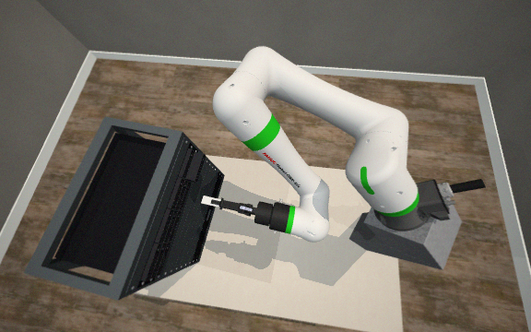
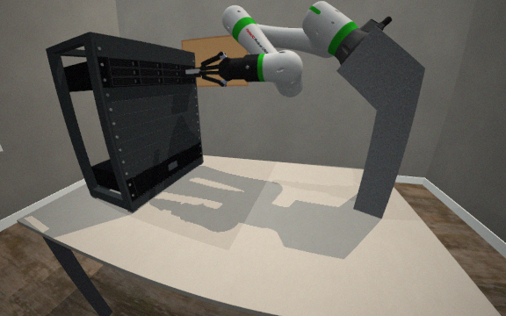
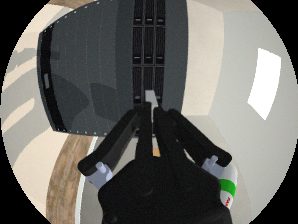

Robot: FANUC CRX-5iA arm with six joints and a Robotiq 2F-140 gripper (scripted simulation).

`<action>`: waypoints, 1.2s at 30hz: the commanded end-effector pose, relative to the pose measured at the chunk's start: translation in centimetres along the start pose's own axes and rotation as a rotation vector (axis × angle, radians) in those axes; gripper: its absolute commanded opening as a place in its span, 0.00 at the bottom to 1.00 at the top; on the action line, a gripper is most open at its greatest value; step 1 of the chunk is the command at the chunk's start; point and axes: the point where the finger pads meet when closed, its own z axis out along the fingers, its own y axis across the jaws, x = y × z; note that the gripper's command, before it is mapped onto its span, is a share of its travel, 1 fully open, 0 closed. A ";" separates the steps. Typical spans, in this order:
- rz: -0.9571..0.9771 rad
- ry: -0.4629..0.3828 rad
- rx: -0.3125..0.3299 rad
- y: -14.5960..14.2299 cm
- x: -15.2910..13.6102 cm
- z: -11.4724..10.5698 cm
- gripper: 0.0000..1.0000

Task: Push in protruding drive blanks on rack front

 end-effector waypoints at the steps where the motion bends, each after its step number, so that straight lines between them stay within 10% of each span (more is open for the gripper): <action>1: 0.000 0.000 -0.002 0.1 0.0 -0.1 0.10; 36: 0.000 0.000 -0.002 2.9 0.0 3.7 0.10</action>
